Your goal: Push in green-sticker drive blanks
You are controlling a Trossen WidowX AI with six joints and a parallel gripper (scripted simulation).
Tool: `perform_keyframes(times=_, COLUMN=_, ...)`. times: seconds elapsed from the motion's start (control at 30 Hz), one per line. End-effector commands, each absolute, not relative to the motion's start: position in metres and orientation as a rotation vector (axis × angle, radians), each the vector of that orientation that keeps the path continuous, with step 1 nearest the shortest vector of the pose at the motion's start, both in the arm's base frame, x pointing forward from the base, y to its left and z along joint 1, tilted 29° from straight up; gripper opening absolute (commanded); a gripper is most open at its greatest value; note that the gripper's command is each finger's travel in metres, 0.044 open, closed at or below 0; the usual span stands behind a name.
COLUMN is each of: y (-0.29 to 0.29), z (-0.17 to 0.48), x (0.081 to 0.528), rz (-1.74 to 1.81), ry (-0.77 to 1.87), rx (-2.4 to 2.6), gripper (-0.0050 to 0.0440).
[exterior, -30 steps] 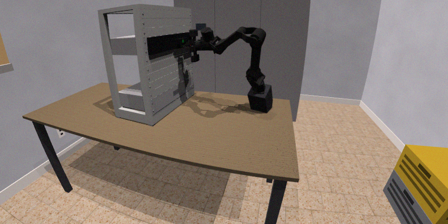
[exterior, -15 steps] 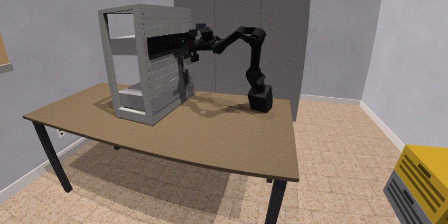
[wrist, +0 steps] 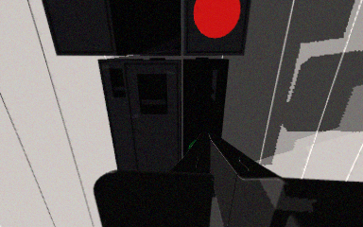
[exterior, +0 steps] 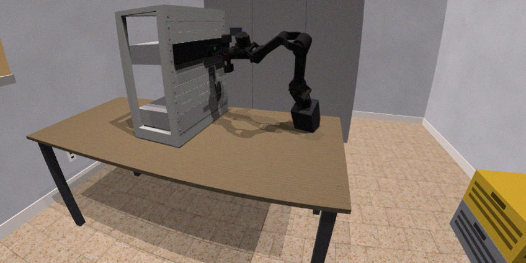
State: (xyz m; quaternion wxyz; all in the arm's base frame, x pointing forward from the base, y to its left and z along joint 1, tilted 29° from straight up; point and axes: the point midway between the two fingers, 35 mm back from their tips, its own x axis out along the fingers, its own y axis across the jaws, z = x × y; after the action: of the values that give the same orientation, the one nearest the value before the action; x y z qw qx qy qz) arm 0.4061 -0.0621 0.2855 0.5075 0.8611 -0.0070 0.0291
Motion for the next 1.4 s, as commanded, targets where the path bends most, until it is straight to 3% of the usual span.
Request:
perform_keyframes(times=0.0, y=-0.0637, z=0.3091, x=0.4087, rz=0.118, ry=-0.057, rx=2.059, gripper=0.0)
perform_keyframes(times=1.37, y=-0.0641, z=0.3146, x=0.4123, rz=0.118, ry=-0.057, rx=2.059, gripper=0.0)
